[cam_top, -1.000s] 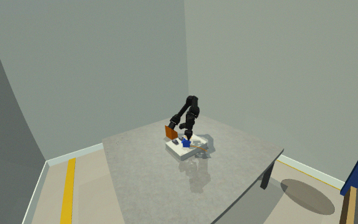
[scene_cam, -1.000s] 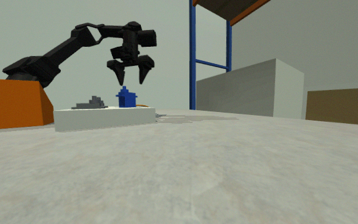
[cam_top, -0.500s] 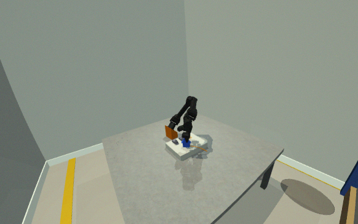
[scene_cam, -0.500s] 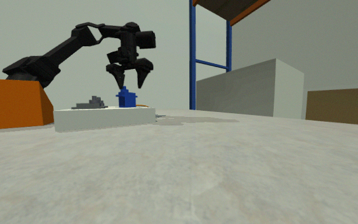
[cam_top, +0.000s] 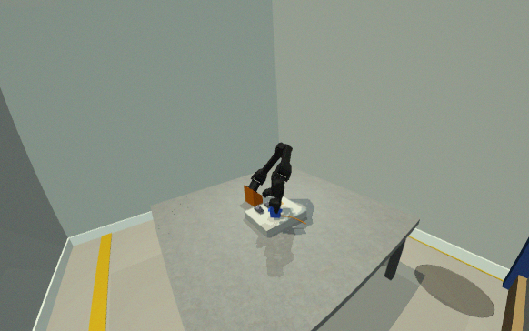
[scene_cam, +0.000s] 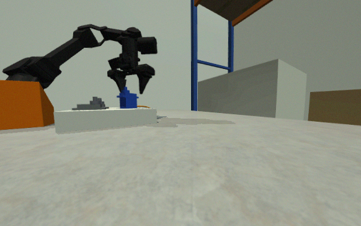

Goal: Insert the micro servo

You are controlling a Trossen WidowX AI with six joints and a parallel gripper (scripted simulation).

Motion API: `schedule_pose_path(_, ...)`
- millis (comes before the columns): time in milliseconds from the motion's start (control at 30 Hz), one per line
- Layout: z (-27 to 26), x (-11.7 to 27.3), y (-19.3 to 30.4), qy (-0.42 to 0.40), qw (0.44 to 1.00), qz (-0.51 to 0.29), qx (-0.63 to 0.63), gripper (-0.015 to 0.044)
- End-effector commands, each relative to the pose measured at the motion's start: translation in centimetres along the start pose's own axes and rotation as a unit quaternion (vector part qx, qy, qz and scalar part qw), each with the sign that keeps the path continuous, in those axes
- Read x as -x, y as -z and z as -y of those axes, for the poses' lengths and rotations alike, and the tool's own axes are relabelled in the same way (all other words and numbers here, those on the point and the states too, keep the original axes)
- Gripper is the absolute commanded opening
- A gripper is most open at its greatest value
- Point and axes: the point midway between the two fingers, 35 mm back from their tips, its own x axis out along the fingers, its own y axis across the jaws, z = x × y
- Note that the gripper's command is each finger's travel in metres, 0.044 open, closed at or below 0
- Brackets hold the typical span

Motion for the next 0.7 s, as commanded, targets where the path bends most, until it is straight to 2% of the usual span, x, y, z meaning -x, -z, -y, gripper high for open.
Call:
schedule_pose_path(0,0.07,-0.65,-0.02,0.001,1.0,-0.002,-0.002,0.044)
schedule_pose_path(33,0.07,-0.68,-0.02,0.001,1.0,-0.002,-0.002,0.044)
schedule_pose_path(467,0.07,-0.68,-0.02,0.001,1.0,-0.002,-0.002,0.0099)
schedule_pose_path(600,0.07,-0.68,-0.02,0.001,1.0,-0.002,-0.002,0.0072)
schedule_pose_path(667,0.05,-0.41,-0.02,0.001,1.0,-0.002,-0.002,0.002)
